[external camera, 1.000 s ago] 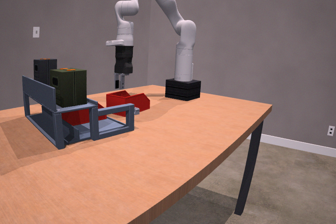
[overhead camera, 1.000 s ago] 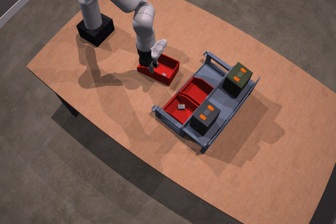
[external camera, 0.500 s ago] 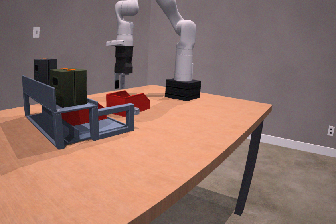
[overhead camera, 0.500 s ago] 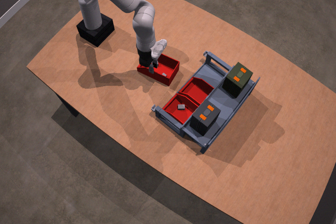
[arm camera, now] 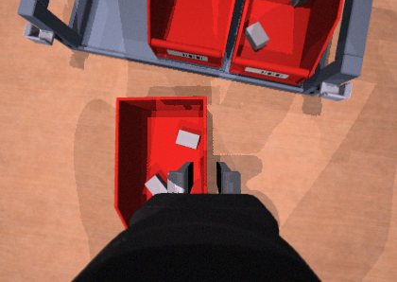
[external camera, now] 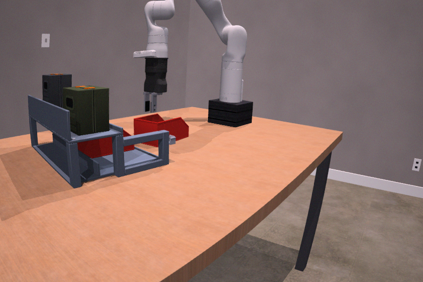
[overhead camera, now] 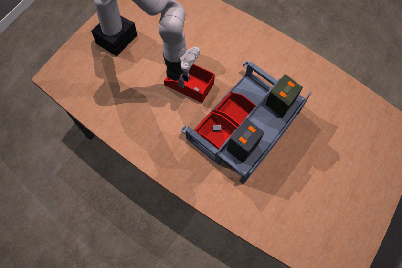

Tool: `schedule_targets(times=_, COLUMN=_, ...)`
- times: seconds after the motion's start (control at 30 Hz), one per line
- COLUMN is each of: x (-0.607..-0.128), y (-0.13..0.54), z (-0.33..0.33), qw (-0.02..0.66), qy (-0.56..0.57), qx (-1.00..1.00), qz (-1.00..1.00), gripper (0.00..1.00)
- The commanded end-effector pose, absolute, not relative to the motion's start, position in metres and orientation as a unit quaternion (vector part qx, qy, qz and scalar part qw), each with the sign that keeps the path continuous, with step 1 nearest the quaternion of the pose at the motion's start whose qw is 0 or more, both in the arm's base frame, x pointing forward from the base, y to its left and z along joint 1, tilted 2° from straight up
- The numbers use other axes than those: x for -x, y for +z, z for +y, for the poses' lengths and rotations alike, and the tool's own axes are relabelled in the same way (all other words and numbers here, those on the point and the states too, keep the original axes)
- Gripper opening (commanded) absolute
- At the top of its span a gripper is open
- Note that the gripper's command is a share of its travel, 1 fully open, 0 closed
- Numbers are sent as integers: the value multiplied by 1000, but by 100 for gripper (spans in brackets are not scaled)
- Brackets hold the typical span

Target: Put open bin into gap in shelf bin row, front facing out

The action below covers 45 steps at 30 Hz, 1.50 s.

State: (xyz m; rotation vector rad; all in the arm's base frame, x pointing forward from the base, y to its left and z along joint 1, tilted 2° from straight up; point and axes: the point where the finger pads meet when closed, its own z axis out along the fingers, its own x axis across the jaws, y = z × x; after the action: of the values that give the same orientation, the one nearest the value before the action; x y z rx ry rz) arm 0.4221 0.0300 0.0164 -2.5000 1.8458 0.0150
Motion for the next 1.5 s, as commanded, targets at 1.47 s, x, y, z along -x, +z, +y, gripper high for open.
schedule_targets(times=1.47, x=-423, y=-2, z=31, qw=17, qy=4, qx=804, qz=594, gripper=55)
